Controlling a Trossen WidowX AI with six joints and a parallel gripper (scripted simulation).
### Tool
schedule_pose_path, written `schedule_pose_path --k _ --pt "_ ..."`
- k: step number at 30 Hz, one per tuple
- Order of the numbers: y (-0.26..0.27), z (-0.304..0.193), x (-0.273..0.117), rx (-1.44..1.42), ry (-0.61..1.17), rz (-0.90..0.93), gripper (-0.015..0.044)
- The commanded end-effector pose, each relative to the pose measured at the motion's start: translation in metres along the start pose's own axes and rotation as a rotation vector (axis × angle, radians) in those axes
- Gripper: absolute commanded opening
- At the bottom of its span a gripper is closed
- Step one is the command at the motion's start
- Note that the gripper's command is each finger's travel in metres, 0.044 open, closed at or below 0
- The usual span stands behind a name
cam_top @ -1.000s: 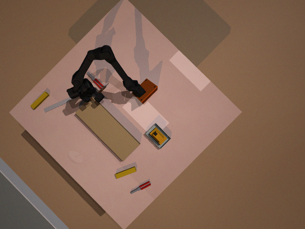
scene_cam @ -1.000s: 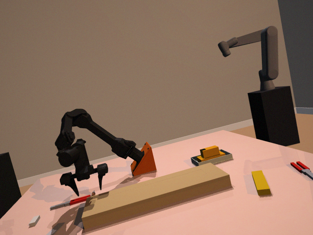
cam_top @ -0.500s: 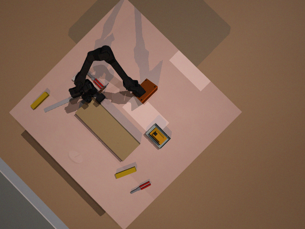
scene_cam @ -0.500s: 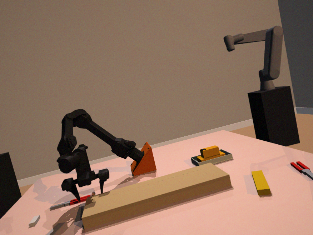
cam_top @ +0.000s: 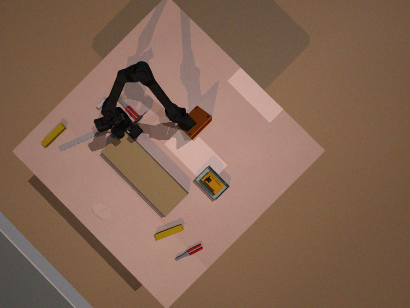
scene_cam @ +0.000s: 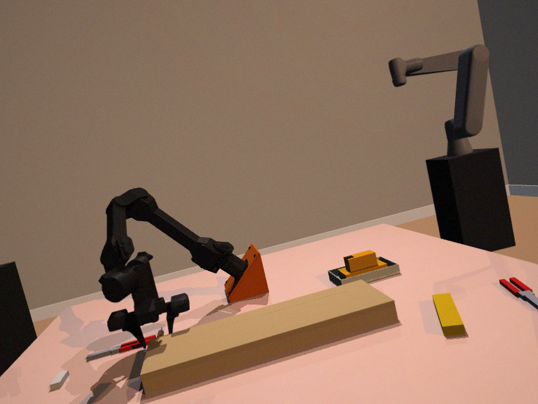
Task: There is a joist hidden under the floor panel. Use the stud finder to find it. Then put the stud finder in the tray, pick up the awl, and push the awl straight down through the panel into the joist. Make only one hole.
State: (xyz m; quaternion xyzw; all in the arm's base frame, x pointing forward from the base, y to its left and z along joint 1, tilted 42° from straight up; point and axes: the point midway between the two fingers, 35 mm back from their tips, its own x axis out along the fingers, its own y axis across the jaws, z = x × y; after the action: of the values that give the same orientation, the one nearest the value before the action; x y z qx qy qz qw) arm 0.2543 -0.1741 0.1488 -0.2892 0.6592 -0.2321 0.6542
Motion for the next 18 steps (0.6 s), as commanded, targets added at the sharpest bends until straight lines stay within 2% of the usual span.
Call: schedule_pose_path --k 1,6,12,14,18 --pt "0.001 0.0 0.001 -0.006 0.0 0.004 0.0204" --pt "0.001 0.0 0.001 -0.006 0.0 0.004 0.0072" --pt "0.001 0.0 0.001 -0.006 0.0 0.004 0.0032" --pt "0.001 0.001 -0.002 -0.006 0.0 0.005 0.0" --pt "0.002 0.003 -0.018 -0.005 -0.001 0.011 0.0"
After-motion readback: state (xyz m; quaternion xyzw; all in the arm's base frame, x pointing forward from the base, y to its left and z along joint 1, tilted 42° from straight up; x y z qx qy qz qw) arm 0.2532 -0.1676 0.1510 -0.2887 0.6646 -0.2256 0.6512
